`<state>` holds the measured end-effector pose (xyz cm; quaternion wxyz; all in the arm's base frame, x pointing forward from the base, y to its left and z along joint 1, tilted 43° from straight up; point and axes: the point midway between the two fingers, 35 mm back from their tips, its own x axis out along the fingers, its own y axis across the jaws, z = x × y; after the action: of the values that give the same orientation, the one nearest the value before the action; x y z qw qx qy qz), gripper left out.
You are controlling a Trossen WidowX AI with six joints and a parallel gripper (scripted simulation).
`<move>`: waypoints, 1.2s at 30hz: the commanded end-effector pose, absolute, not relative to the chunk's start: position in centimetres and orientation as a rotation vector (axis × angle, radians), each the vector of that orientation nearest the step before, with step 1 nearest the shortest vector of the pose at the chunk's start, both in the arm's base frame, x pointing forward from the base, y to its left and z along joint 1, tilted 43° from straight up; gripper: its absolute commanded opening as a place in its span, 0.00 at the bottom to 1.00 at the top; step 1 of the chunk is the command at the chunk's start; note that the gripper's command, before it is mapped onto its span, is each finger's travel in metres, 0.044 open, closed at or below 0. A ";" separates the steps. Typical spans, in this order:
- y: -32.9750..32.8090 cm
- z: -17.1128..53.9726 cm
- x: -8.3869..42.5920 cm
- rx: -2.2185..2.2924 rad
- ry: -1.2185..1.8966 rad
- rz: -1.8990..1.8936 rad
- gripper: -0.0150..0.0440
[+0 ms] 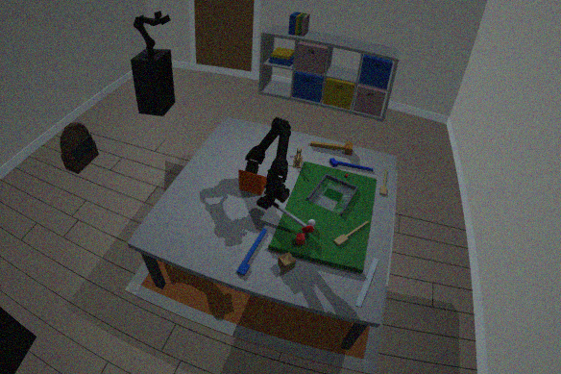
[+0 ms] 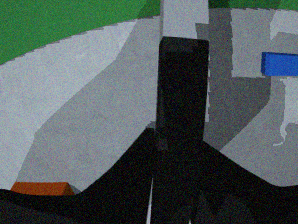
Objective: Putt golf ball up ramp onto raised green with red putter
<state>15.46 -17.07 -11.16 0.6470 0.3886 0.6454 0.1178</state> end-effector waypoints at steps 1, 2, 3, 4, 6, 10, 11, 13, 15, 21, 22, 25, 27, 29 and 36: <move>-17.1 -11.1 15.5 0.883 1.467 0.267 0.25; -17.1 -11.1 15.5 0.883 1.467 0.267 0.25; -17.1 -11.1 15.5 0.883 1.467 0.267 0.25; -17.1 -11.1 15.5 0.883 1.467 0.267 0.25; -17.1 -11.1 15.5 0.883 1.467 0.267 0.25; -17.5 -11.6 15.3 0.886 1.465 0.265 0.25; -17.6 -11.8 15.2 0.887 1.464 0.265 0.25; -18.0 -12.3 15.0 0.889 1.462 0.263 0.25; -18.1 -12.5 15.0 0.890 1.461 0.262 0.25; -17.8 -12.3 15.0 0.897 1.466 0.266 0.25; -17.8 -12.3 15.0 0.897 1.466 0.266 0.25; -17.3 -11.6 15.4 0.896 1.466 0.264 0.25; -15.9 -9.9 16.7 0.894 1.465 0.260 0.25; -14.2 -8.0 17.8 0.893 1.464 0.259 0.25; -9.7 -4.2 19.5 0.897 1.459 0.270 0.25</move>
<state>19.23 -11.04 -5.42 0.6477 0.3868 0.6448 0.1227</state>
